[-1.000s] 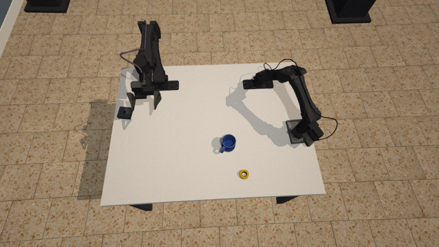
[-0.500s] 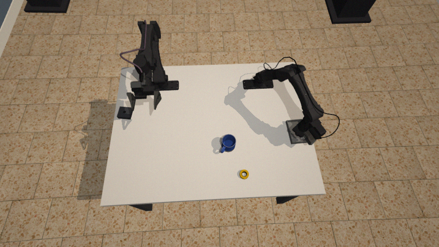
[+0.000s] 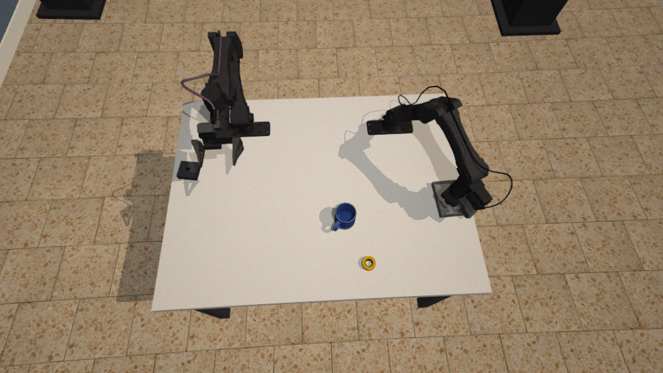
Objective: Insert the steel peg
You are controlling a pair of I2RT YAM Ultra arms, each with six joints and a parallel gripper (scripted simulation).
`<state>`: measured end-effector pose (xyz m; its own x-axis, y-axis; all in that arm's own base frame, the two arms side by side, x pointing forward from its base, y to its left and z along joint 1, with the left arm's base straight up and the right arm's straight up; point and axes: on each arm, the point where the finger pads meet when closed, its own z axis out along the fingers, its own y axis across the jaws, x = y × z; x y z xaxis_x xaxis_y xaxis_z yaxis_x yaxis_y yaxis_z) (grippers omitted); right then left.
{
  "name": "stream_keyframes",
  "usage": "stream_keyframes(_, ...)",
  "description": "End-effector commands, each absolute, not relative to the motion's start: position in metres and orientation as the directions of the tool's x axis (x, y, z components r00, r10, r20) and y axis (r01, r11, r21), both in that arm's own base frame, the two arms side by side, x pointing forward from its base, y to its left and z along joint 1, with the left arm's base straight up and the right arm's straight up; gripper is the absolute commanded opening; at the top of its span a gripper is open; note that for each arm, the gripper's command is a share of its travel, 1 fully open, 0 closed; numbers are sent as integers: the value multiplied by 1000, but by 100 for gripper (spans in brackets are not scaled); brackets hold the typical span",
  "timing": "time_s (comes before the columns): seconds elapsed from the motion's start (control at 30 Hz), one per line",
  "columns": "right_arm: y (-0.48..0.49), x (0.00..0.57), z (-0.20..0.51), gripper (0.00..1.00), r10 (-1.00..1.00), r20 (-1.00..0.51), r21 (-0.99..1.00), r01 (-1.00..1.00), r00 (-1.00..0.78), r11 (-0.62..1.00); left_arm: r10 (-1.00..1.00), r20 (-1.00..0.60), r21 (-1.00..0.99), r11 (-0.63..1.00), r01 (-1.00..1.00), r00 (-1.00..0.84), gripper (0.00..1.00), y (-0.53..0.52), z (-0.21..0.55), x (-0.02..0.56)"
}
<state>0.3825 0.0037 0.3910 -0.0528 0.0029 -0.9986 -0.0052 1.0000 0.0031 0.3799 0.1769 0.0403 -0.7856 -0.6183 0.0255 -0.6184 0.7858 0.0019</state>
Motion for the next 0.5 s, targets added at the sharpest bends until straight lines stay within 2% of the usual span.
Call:
stream_keyframes(0.0,1,382,407,100,0,-1000,0,0,0,1000,-622,-21,3,783,-622,-783,0,183,58,387)
stream_keyframes(0.47,1,382,407,100,0,-1000,0,0,0,1000,-619,-13,-3,785,-619,-785,0,181,52,387)
